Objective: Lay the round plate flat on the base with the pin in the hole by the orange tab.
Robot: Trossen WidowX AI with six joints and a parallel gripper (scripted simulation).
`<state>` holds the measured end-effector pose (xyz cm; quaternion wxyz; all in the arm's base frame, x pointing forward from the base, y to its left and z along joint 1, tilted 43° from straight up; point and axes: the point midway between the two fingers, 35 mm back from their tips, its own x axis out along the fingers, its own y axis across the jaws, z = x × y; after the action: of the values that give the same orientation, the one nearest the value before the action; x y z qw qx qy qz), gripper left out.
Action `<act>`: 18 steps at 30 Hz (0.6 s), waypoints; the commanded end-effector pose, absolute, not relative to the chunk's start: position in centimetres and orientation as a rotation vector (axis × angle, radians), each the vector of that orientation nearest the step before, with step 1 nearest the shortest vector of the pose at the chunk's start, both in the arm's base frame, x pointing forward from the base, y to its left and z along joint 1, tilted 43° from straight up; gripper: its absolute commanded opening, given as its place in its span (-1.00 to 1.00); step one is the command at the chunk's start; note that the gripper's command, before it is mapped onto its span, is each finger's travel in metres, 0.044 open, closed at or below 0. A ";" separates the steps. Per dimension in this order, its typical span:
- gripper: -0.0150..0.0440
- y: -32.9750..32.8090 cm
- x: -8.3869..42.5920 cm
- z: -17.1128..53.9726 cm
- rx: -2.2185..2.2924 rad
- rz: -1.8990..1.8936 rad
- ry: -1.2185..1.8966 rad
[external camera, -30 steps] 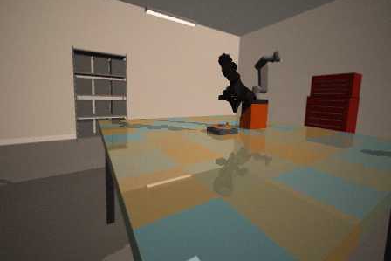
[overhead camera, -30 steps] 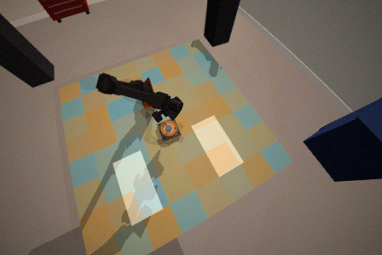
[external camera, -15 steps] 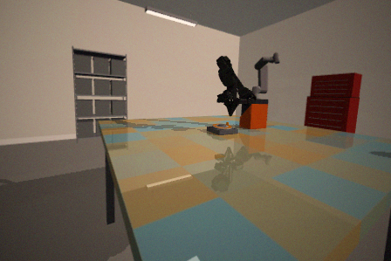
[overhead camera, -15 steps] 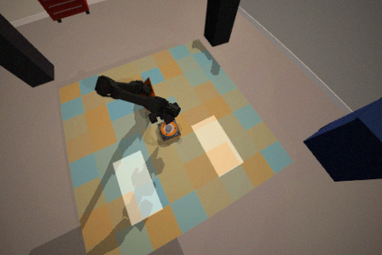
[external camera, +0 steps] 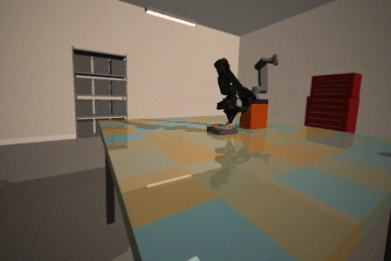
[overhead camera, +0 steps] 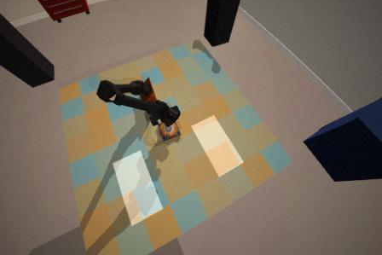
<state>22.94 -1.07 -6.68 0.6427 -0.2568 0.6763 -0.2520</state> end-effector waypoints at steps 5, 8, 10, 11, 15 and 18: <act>-0.49 -2.0 22.7 -6.2 -0.593 -0.574 1.542; -0.49 -2.3 22.7 -5.9 -0.594 -0.575 1.542; -0.49 -2.5 22.8 -5.7 -0.594 -0.575 1.542; -0.49 -2.6 22.8 -5.7 -0.594 -0.575 1.542; -0.49 -3.1 22.9 -5.4 -0.594 -0.575 1.542; -0.49 -3.4 23.1 -5.1 -0.594 -0.576 1.542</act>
<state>22.87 -2.82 -5.52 0.6406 -0.2579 0.6786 -0.2504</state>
